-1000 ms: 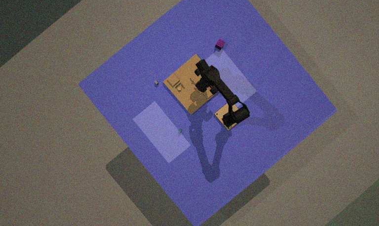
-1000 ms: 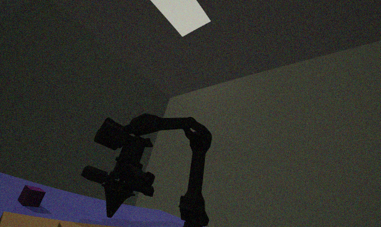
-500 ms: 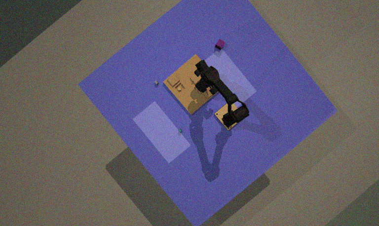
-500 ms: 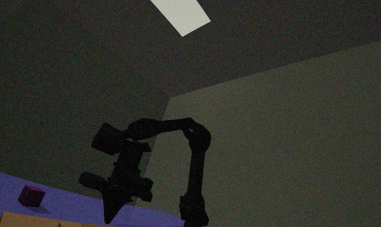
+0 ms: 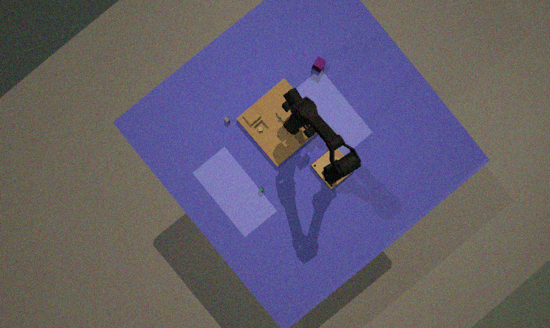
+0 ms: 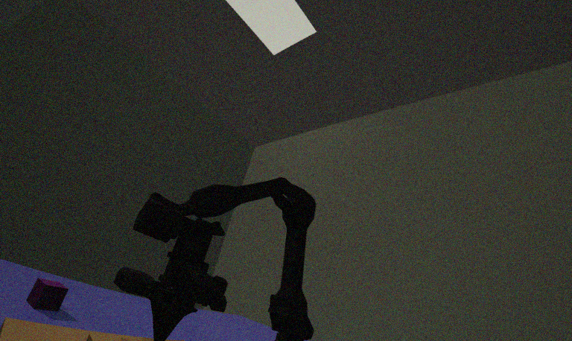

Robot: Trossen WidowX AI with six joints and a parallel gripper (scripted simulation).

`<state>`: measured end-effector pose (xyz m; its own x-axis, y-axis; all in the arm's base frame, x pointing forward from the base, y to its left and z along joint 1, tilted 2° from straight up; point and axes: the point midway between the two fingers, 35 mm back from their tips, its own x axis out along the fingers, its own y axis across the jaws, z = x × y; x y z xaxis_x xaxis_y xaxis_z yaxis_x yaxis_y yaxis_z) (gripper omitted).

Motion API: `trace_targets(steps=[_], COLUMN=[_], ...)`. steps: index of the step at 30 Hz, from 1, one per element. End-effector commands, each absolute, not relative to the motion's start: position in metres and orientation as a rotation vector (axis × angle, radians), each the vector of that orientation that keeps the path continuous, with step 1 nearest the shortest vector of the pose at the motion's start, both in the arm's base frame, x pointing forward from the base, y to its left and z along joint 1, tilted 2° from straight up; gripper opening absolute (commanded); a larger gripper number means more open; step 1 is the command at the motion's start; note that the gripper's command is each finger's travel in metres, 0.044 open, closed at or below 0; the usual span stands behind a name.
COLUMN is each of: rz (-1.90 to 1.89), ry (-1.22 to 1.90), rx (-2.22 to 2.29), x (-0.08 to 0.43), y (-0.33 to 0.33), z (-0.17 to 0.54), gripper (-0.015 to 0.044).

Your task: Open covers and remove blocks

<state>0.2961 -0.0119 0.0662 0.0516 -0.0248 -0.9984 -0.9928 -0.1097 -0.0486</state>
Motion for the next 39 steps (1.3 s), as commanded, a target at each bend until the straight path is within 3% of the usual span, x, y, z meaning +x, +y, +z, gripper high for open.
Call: trace_targets(steps=[1, 39], rz=[1.247, 1.248], ry=[1.134, 1.133], rx=[-1.331, -1.329], x=[0.295, 0.295], y=[-0.011, 0.016], z=[0.061, 0.052], gripper=[0.0000, 0.0000])
